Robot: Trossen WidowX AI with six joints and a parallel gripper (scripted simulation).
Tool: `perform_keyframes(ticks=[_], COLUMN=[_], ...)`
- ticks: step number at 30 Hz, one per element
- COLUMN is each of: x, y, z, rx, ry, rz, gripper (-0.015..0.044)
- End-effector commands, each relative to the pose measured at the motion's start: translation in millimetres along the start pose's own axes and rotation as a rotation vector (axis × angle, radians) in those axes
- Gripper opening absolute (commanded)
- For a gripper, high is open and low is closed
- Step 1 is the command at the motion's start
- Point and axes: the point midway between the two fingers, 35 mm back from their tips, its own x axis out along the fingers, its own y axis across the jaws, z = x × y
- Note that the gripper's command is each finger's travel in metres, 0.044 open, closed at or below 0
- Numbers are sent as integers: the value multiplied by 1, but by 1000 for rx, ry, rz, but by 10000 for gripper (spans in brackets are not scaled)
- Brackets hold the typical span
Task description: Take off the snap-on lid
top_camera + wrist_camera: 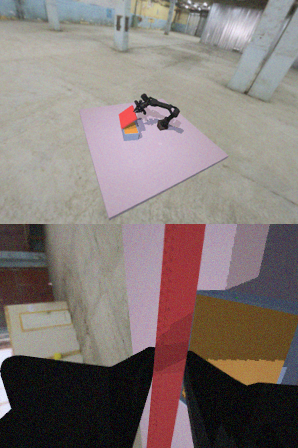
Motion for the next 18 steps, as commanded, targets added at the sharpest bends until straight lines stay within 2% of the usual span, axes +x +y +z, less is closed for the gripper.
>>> perform_keyframes(ticks=[1, 18], x=[-2, -6], y=[3, 0], z=[8, 42], rx=[-8, -10], ry=[3, 1], rz=[8, 9], gripper=[0, 0])
